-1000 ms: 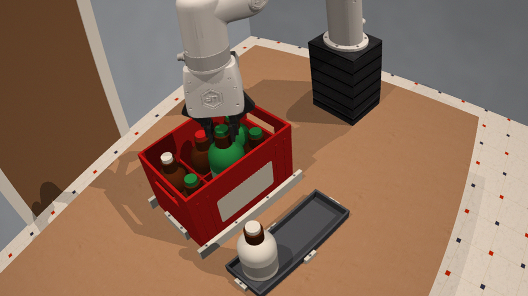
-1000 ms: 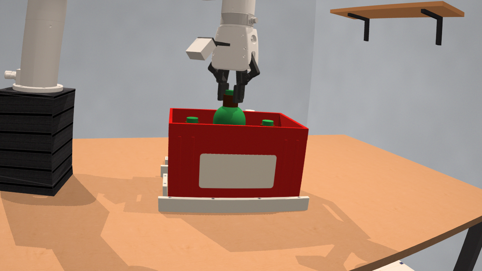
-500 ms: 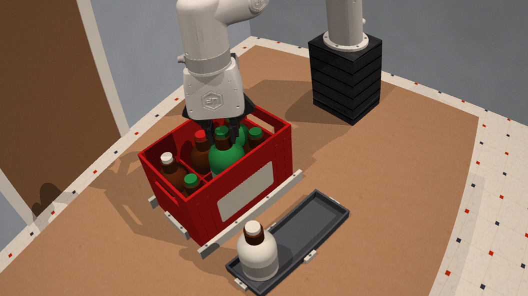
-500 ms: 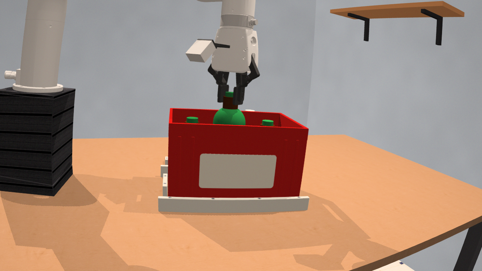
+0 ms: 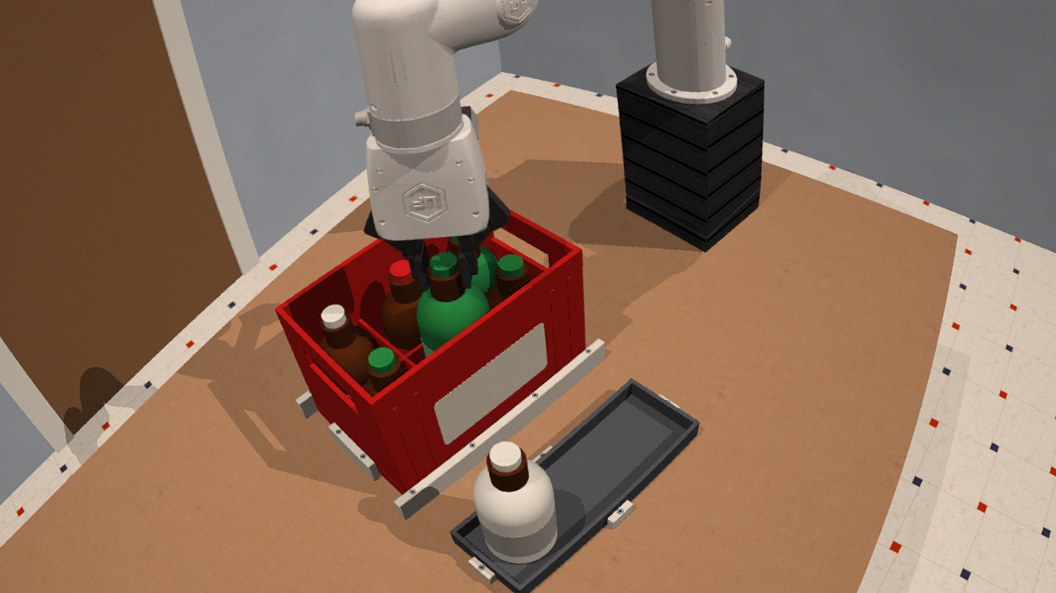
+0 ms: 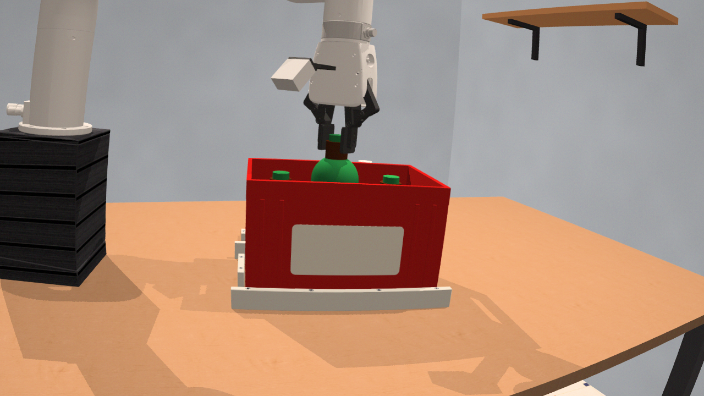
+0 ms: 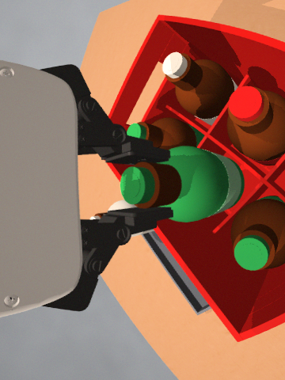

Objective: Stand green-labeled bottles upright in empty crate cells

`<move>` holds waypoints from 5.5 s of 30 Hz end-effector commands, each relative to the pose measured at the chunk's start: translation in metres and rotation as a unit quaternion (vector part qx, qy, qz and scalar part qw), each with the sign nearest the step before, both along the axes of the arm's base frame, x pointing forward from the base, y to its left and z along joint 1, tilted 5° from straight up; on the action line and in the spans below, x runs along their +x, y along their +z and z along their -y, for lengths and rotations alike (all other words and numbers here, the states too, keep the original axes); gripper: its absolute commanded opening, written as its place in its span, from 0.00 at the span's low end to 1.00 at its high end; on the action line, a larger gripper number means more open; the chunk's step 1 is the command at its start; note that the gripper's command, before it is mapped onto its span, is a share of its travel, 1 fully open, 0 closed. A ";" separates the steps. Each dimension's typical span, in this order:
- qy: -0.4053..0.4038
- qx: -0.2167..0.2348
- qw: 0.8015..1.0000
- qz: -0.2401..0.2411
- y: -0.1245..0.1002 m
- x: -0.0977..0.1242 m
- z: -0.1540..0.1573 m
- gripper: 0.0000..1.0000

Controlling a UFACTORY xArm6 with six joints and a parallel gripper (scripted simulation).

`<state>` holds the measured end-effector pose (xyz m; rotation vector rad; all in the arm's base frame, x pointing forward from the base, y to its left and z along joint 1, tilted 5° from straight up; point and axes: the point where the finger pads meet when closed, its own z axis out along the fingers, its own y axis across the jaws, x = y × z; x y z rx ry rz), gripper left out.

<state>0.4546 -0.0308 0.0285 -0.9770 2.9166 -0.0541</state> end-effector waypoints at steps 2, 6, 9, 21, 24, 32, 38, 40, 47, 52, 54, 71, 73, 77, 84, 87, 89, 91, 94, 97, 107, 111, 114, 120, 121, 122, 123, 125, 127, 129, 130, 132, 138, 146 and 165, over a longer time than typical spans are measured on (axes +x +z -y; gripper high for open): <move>0.000 0.000 1.000 0.002 0.001 0.002 0.000 0.00; 0.000 0.000 1.000 0.002 0.000 0.002 0.000 0.00; 0.000 0.000 1.000 0.002 -0.001 0.002 0.000 0.00; 0.000 0.000 1.000 0.002 -0.012 0.003 0.000 0.00; 0.000 0.000 1.000 0.002 -0.013 0.003 0.000 0.00; 0.000 0.000 1.000 0.002 -0.023 0.004 0.000 0.00; 0.000 0.000 1.000 0.002 -0.029 0.004 0.001 0.00; 0.000 0.000 1.000 0.002 -0.029 0.004 0.001 0.00; 0.000 0.000 1.000 0.002 -0.035 0.004 0.001 0.00; 0.000 0.000 1.000 0.002 -0.037 0.005 0.001 0.00; 0.000 0.000 1.000 0.002 -0.038 0.005 0.001 0.00; 0.000 0.000 1.000 0.002 -0.038 0.005 0.001 0.00; 0.000 0.000 1.000 0.002 -0.038 0.005 0.001 0.00; 0.000 0.000 1.000 0.002 -0.038 0.005 0.001 0.00; 0.000 0.000 1.000 0.002 -0.039 0.005 0.001 0.00; 0.000 0.000 1.000 0.002 -0.039 0.005 0.001 0.00; 0.000 0.000 1.000 0.002 -0.040 0.005 0.001 0.00; 0.000 0.000 1.000 0.002 -0.040 0.005 0.001 0.00; 0.000 0.000 1.000 0.002 -0.040 0.005 0.001 0.00; 0.000 0.000 1.000 0.002 -0.041 0.005 0.001 0.00; 0.000 0.000 1.000 0.002 -0.045 0.005 0.001 0.00; 0.000 0.000 1.000 0.002 -0.046 0.005 0.001 0.00; 0.000 0.000 1.000 0.002 -0.048 0.005 0.001 0.00; 0.000 0.000 1.000 0.002 -0.051 0.006 0.001 0.00; 0.000 0.000 1.000 0.002 -0.051 0.006 0.001 0.00; 0.000 0.000 1.000 0.002 -0.052 0.006 0.001 0.00; 0.000 0.000 1.000 0.002 -0.052 0.006 0.001 0.00; 0.000 0.000 1.000 0.002 -0.052 0.006 0.001 0.00; 0.000 0.000 1.000 0.002 -0.053 0.006 0.001 0.00; 0.000 0.000 1.000 0.002 -0.054 0.006 0.001 0.00; 0.000 0.000 1.000 0.002 -0.054 0.006 0.001 0.00; 0.000 0.000 1.000 0.002 -0.055 0.006 0.001 0.00; 0.000 0.000 1.000 0.002 -0.056 0.006 0.001 0.00; 0.000 0.000 1.000 0.002 -0.057 0.006 0.001 0.00; 0.000 0.000 1.000 0.002 -0.057 0.006 0.001 0.00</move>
